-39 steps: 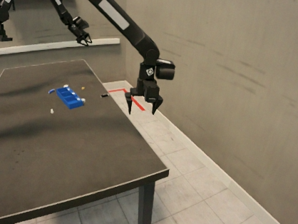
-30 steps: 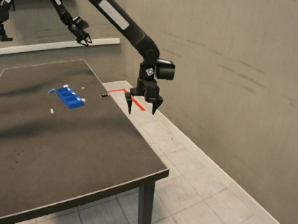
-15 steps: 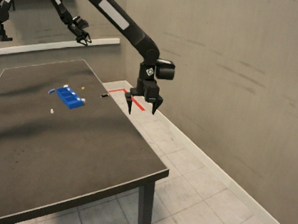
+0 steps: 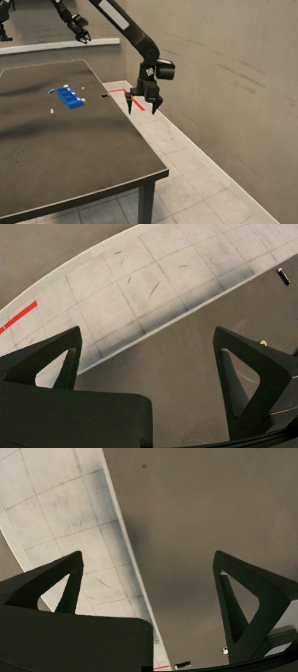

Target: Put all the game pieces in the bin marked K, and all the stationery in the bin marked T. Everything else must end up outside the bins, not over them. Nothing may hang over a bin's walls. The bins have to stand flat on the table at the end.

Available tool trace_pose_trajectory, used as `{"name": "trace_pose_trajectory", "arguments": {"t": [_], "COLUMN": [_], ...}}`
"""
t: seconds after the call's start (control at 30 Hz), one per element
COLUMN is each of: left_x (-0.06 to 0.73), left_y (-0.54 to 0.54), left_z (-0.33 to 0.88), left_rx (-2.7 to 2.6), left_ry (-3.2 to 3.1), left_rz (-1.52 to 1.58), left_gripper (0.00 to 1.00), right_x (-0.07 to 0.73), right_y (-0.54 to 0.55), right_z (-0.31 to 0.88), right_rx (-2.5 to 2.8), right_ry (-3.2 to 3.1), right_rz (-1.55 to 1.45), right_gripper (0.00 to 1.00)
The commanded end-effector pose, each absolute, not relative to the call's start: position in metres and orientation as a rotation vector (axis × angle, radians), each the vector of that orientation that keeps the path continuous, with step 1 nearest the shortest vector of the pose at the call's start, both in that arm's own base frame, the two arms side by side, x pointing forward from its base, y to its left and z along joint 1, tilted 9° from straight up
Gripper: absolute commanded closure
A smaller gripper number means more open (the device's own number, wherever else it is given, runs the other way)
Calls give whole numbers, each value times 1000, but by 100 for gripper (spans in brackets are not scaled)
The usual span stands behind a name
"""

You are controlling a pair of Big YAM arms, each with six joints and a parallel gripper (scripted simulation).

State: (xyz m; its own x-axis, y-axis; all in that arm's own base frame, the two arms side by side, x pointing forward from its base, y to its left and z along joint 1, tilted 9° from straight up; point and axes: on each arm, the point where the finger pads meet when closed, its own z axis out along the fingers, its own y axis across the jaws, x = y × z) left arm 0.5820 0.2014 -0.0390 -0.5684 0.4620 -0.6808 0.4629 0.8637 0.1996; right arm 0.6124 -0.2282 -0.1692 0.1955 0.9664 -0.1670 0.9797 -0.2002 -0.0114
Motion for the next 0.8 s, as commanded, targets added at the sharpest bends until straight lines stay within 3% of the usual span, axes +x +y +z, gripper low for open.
{"name": "trace_pose_trajectory", "arguments": {"t": [0.0, 0.77], "left_x": [578, 469], "left_y": [197, 180], "left_z": [-20, -1], "left_rx": [698, 963], "left_ry": [2252, 2444], "left_rz": [20, 167], "left_gripper": [0, 0], "right_x": [617, 617], "right_y": [-229, -229], "right_z": [-162, -162], "right_rx": [2344, 2344], "right_ry": [1915, 1915], "right_rz": [-197, -197], "right_gripper": [0, 0]}}
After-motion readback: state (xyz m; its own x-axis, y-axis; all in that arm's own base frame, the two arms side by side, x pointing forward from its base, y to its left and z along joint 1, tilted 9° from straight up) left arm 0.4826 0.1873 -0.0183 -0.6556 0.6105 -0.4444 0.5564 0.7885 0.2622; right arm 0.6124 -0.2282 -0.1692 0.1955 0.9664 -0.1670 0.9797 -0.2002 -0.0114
